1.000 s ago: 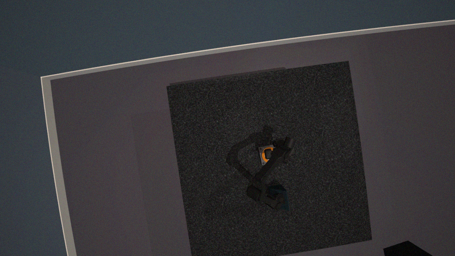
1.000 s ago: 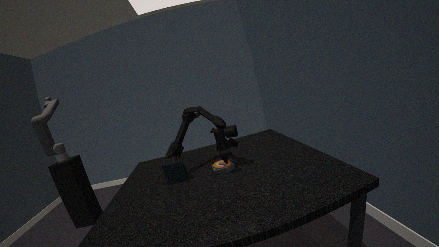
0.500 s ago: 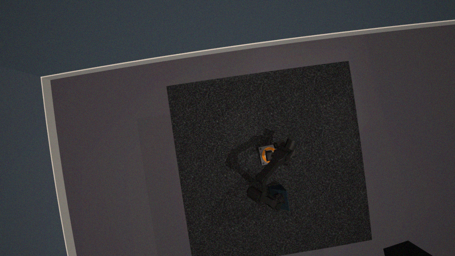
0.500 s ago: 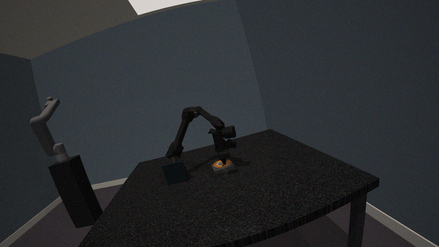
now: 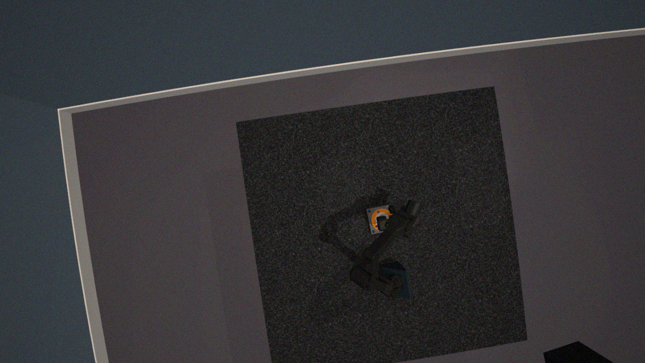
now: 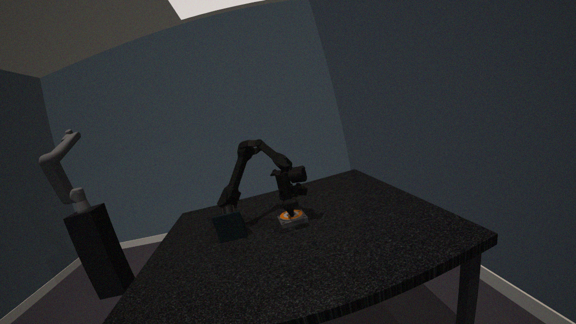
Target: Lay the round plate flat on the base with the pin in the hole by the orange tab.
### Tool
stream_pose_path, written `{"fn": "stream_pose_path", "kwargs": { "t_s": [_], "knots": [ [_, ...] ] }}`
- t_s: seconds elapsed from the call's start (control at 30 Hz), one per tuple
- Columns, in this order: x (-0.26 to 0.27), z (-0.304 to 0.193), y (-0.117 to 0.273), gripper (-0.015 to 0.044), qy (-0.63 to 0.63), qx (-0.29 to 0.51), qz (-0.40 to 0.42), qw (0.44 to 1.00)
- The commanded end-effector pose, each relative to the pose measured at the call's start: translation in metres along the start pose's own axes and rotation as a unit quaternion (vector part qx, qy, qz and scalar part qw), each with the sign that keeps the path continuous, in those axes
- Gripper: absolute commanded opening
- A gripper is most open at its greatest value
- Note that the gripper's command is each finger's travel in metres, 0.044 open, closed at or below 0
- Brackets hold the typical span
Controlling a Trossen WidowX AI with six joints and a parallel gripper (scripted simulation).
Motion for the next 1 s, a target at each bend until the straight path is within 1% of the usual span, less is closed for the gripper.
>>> {"fn": "stream_pose_path", "kwargs": {
  "t_s": [0.0, 0.97],
  "knots": [
    [0.001, -0.008, 0.0, 0.0, 0.001, 0.003, -0.001, 1.0],
    [0.016, -0.041, 0.004, 0.0, 0.0, 0.004, -0.001, 1.0]
  ]
}}
Point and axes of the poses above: the point midway between the two fingers, 35 mm back from their tips, its own y axis back along the fingers, its own x axis across the jaws, z = x × y, the point moved 6 cm from there along y, back along the fingers, and after that the axes turned 5 degrees about -y, right-handed, at the moved point
